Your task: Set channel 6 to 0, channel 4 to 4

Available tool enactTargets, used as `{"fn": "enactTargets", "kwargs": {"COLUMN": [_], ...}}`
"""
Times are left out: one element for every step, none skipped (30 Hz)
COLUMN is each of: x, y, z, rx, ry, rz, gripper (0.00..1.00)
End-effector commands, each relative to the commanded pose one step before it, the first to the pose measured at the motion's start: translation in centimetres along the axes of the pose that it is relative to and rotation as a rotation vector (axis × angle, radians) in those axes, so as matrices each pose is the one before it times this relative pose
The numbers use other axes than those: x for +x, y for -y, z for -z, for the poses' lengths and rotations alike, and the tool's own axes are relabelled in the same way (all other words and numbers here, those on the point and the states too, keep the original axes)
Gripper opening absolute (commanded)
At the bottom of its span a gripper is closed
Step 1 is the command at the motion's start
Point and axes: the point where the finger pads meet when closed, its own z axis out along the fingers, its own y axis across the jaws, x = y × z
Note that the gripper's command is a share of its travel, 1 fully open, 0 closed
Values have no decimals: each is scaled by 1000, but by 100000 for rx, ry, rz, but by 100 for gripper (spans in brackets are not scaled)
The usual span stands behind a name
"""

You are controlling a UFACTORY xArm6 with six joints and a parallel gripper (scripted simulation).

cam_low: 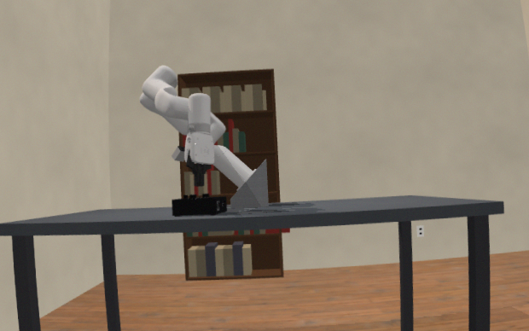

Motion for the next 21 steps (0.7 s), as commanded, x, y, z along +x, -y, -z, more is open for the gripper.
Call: {"fn": "enactTargets", "kwargs": {"x": [-115,-4,-1,0,0,0,0,0,0,0,0,0,0,0,0,0,0,0,0,0,0], "y": [116,1,1,0,0,0,0,0,0,0,0,0,0,0,0,0,0,0,0,0,0], "z": [117,0,0,0,0,0,0,0,0,0,0,0,0,0,0,0,0,0,0,0,0], "rx": [-3027,-1170,-436,-497,-658,-836,-146,0,0,0,0,0,0,0,0,0,0,0,0,0,0], "ry": [514,-10,24,43,81,138,28,0,0,0,0,0,0,0,0,0,0,0,0,0,0], "rz": [18223,13671,3814,3703,4117,4365,684,0,0,0,0,0,0,0,0,0,0,0,0,0,0], "gripper": [0,0,0,0,0,0,0,0,0,0,0,0,0,0,0,0,0,0,0,0,0]}}
